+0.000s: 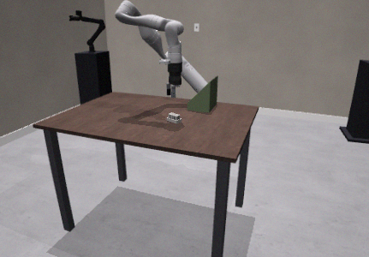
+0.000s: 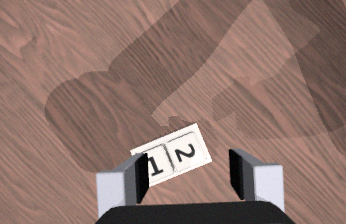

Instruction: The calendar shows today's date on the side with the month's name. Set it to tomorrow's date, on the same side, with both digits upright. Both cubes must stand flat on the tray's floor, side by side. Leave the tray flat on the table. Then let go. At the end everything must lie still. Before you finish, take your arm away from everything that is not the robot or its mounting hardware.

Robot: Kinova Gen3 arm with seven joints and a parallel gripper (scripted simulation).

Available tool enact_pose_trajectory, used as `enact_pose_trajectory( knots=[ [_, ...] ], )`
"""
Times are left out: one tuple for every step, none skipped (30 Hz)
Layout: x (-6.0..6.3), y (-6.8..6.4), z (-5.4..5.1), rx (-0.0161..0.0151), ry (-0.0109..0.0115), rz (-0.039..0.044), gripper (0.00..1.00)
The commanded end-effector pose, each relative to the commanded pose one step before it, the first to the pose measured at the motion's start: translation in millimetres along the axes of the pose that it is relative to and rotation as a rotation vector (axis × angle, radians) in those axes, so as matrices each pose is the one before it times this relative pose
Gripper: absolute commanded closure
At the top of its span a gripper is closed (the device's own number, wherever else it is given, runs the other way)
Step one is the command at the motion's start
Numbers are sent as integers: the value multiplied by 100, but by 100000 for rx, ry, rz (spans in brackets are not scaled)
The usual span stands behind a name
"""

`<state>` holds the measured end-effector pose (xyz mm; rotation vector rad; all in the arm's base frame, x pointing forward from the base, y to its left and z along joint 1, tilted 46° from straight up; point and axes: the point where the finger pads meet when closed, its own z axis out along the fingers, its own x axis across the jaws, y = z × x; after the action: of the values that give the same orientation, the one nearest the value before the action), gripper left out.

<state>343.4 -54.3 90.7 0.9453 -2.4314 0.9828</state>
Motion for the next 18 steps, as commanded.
enact_pose_trajectory(
  knots=[
    [-97, 67, 151, 151, -27, 5974, 0],
    [12, -10, 112, -36, 28, 3461, 0],
    [12, -9, 115, -33, 27, 3560, 0],
    [12, -9, 117, -29, 26, 3650, 0],
    [12, -8, 119, -25, 24, 3730, 0],
    [12, -7, 121, -21, 22, 3800, 0],
    [12, -6, 122, -17, 19, 3858, 0],
    [0, 0, 0, 0, 0, 0, 0],
    [0, 0, 0, 0, 0, 0, 0],
    [11, -5, 123, -13, 16, 3906, 0],
    [11, -4, 123, -9, 12, 3942, 0],
    [10, -2, 124, -5, 8, 3967, 0],
    [9, -1, 123, -2, 3, 3980, 0],
    [9, 0, 123, 1, -1, 3982, 0],
    [8, 2, 122, 4, -6, 3972, 0],
    [7, 3, 120, 6, -12, 3950, 0],
    [6, 5, 119, 8, -17, 3917, 0],
    [5, 6, 117, 9, -22, 3872, 0]
  ],
)
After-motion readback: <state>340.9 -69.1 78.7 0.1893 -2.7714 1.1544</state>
